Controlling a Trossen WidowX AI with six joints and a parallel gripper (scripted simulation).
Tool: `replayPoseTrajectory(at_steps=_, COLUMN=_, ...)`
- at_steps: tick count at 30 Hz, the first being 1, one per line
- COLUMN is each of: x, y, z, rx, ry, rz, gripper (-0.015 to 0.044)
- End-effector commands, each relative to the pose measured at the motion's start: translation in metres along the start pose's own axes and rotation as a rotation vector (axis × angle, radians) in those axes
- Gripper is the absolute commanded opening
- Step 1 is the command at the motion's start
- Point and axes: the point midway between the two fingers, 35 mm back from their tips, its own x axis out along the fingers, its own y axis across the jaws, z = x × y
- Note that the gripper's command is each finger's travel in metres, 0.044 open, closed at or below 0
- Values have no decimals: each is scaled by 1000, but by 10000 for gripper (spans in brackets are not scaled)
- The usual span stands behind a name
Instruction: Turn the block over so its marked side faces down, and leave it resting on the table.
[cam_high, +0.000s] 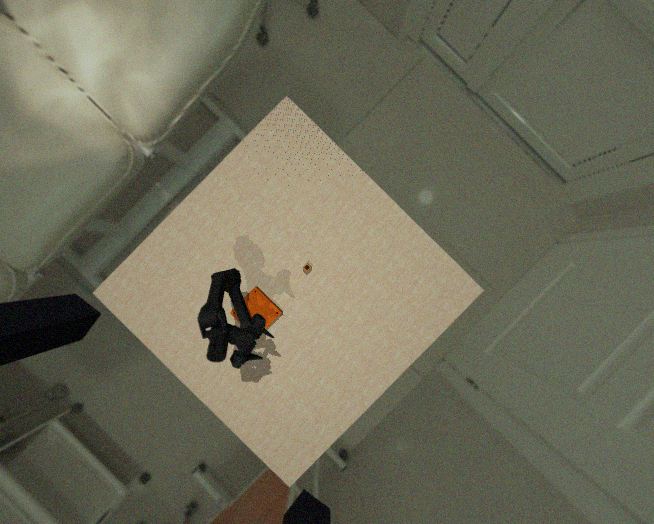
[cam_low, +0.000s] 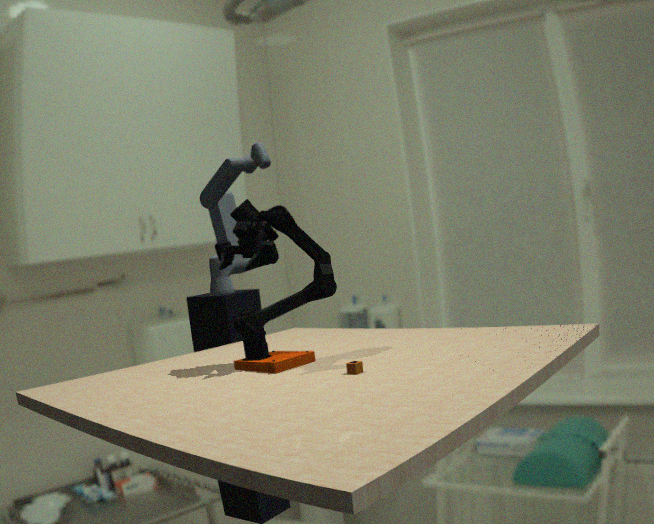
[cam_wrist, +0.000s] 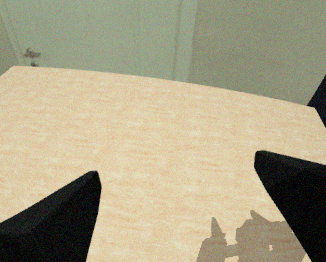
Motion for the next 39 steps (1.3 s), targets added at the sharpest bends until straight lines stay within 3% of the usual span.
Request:
replayPoseTrajectory(at_steps=1, x=0, y=0, z=0, rx=0, ry=3, rz=7, gripper=426)
replayPoseTrajectory(at_steps=10, x=26, y=-9, z=22, rx=-23, ry=170, rz=310, gripper=440)
replayPoseTrajectory(at_steps=18, x=71, y=20, z=36, rx=-134, ry=365, rz=532, gripper=440)
replayPoseTrajectory(at_steps=29, x=114, y=128, z=25, rx=-426, ry=626, rz=745, gripper=440)
replayPoseTrajectory(at_steps=39, x=103, y=250, z=-36, rx=-747, ry=788, rz=808, gripper=440)
